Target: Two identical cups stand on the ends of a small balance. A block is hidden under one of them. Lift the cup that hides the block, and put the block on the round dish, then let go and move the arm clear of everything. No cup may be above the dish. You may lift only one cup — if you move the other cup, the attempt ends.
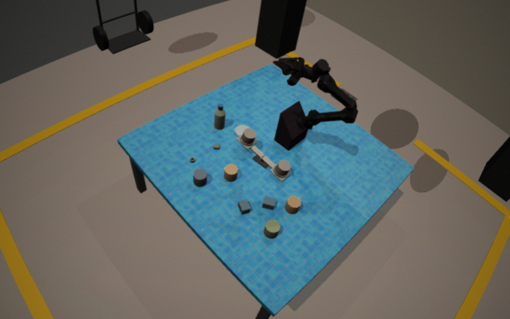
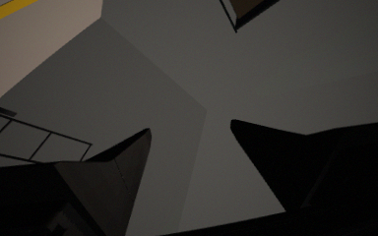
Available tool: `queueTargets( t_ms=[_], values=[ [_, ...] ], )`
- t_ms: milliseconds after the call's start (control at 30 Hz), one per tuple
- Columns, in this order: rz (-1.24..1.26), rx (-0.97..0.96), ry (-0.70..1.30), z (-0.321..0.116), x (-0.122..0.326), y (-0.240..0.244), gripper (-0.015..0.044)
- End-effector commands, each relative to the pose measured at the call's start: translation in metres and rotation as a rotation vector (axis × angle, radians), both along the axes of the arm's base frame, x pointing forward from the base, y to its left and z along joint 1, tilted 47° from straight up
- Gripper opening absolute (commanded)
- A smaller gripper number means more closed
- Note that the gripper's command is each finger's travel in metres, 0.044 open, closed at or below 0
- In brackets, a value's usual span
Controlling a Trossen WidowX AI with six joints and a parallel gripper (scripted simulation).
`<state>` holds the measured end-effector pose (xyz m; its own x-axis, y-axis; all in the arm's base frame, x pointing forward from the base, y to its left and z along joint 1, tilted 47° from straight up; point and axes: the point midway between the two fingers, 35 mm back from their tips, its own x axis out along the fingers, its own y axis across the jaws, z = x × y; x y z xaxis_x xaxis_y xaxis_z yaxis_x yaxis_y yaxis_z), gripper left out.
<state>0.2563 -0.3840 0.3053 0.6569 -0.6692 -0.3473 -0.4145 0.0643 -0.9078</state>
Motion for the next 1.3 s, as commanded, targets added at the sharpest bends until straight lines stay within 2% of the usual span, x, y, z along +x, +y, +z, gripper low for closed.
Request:
queueTargets(
  t_ms=[0, 33, 700, 1267],
  values=[
    [0.001, 0.005, 0.000, -0.001, 0.000, 0.000, 0.0426],
    [0.003, 0.019, 0.001, -0.005, 0.000, 0.001, 0.0440],
    [0.023, 0.614, 0.012, -0.131, -0.018, 0.055, 0.0440],
    [-0.048, 1.149, -0.010, -0.204, -0.042, 0.128, 0.0440]
  ],
)
